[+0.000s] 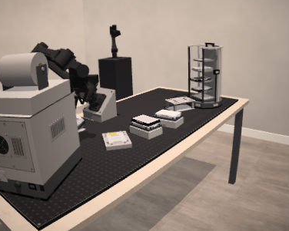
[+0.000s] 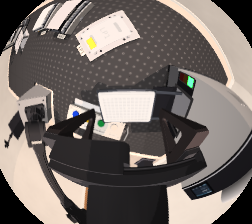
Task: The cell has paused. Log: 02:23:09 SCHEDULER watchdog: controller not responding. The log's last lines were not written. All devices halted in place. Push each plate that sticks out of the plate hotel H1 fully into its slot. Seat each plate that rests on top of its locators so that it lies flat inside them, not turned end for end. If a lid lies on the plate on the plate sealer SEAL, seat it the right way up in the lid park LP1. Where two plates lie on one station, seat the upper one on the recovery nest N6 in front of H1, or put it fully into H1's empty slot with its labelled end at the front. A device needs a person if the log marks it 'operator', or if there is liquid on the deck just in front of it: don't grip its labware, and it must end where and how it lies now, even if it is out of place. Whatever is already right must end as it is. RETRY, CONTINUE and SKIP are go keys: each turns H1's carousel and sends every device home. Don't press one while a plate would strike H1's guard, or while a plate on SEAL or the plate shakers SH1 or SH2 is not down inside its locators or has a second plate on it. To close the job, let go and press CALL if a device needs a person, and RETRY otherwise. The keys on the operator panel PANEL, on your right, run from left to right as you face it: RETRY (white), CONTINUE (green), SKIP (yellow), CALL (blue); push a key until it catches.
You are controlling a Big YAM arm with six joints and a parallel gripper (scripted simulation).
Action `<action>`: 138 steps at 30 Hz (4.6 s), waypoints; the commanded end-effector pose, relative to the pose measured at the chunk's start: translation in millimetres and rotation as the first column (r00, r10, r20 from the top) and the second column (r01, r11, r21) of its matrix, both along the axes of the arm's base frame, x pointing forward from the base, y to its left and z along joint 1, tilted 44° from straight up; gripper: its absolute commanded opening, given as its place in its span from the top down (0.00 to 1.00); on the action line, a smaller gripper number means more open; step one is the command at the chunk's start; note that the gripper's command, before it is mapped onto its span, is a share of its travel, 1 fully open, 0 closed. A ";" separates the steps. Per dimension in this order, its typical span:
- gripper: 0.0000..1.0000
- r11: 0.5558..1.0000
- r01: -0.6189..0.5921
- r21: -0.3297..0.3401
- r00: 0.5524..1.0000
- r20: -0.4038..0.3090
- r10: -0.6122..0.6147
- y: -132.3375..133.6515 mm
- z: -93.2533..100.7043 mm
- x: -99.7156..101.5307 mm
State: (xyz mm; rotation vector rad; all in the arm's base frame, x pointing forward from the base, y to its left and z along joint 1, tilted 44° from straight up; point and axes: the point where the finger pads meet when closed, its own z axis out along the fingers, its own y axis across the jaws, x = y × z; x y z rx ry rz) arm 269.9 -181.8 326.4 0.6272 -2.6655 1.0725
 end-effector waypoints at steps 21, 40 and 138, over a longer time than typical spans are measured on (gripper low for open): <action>0.00 1.000 -0.009 -0.005 1.000 0.027 0.009 22.1 32.8 9.3; 0.00 0.984 0.180 0.009 0.966 0.189 -0.178 48.7 21.4 24.5; 0.00 0.948 0.310 0.077 0.880 0.354 -0.316 236.3 -152.0 171.8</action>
